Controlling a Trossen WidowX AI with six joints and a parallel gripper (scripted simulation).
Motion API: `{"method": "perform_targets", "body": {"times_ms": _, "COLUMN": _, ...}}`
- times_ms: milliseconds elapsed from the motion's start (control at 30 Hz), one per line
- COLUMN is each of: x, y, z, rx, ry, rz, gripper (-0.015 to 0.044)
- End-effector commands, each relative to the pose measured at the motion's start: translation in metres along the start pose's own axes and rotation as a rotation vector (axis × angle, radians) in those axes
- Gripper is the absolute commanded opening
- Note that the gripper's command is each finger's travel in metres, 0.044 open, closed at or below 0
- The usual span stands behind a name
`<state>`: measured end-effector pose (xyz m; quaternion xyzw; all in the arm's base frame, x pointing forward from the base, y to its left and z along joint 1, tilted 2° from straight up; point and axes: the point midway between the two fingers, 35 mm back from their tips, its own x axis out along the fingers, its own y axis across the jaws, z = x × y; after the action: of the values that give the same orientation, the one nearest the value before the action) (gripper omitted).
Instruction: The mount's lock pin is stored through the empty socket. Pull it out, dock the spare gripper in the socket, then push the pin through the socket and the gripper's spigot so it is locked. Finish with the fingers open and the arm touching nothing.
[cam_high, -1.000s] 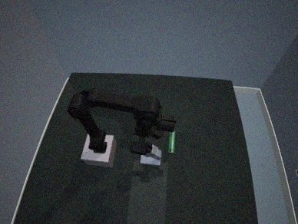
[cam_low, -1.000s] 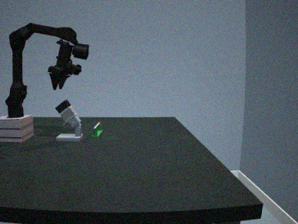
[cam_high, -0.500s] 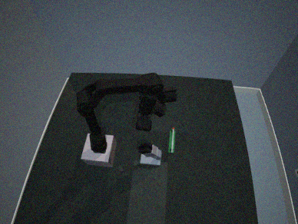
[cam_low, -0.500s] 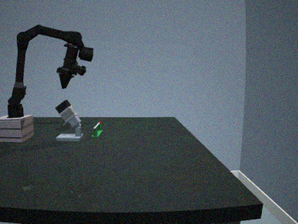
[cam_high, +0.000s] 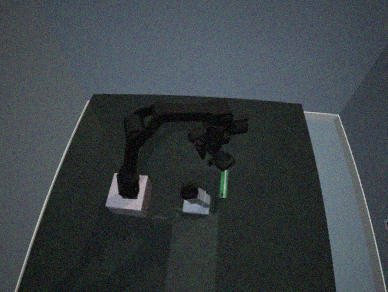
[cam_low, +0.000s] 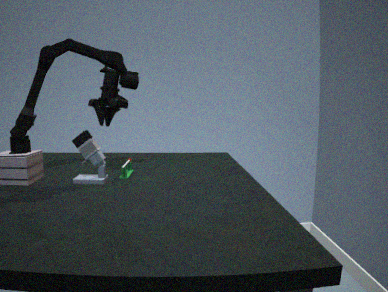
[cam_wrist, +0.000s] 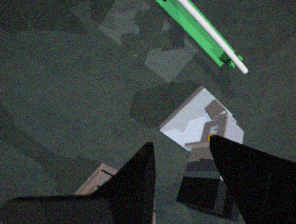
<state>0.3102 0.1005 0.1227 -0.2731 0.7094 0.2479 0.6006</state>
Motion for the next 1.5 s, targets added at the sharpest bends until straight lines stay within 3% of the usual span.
{"method": "perform_targets", "body": {"times_ms": 0, "x": 0.026, "y": -0.045, "z": 0.051, "rx": -0.62, "ry": 0.046, "rz": -0.149, "gripper": 0.018}}
{"method": "perform_targets", "body": {"times_ms": 633, "x": 0.033, "y": -0.057, "z": 0.058, "rx": -0.722, "ry": 0.062, "rz": -0.168, "gripper": 0.018}}
{"method": "perform_targets", "body": {"times_ms": 1033, "x": 0.105, "y": -0.059, "z": 0.072, "rx": -0.722, "ry": 0.062, "rz": -0.168, "gripper": 0.018}}
{"method": "perform_targets", "body": {"times_ms": 1467, "x": 0.122, "y": -0.06, "z": 0.076, "rx": -0.722, "ry": 0.062, "rz": -0.168, "gripper": 0.018}}
